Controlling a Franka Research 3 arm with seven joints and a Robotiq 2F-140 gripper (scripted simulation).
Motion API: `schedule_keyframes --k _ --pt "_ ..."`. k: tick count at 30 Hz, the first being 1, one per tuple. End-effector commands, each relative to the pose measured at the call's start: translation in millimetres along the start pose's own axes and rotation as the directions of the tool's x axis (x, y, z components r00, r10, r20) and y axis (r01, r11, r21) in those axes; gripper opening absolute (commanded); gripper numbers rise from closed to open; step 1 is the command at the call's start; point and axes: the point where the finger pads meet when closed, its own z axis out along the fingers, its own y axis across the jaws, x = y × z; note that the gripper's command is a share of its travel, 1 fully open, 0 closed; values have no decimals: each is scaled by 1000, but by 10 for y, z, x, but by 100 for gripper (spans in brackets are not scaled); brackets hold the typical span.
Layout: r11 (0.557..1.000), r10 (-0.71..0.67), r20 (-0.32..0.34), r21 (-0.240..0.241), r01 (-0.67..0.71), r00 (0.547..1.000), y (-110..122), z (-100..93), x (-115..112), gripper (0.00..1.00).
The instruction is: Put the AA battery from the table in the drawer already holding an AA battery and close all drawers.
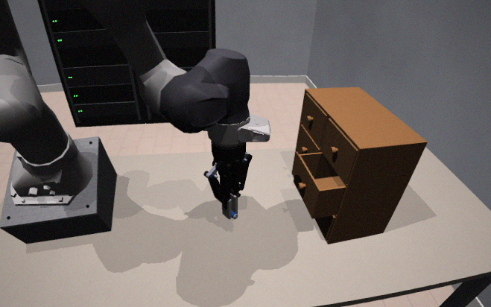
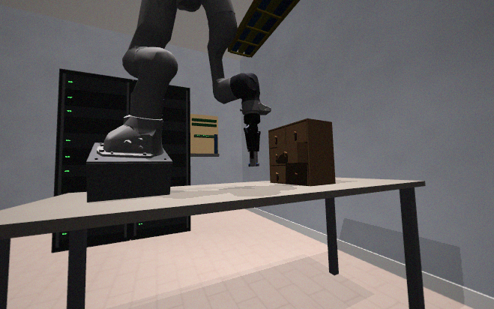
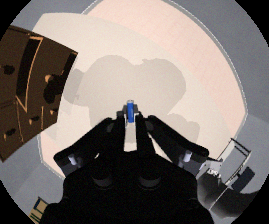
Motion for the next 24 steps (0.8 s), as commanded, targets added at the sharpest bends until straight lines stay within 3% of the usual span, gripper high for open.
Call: schedule_keyframes --k 1,18,19,24 --pt "999 -42 5 -5 42 999 9 5 4 6" --pt "999 -42 5 -5 42 999 9 5 4 6" --pt "988 -152 4 -6 152 988 -39 2 74 6" --pt "988 -152 4 -6 152 988 -39 2 74 6"
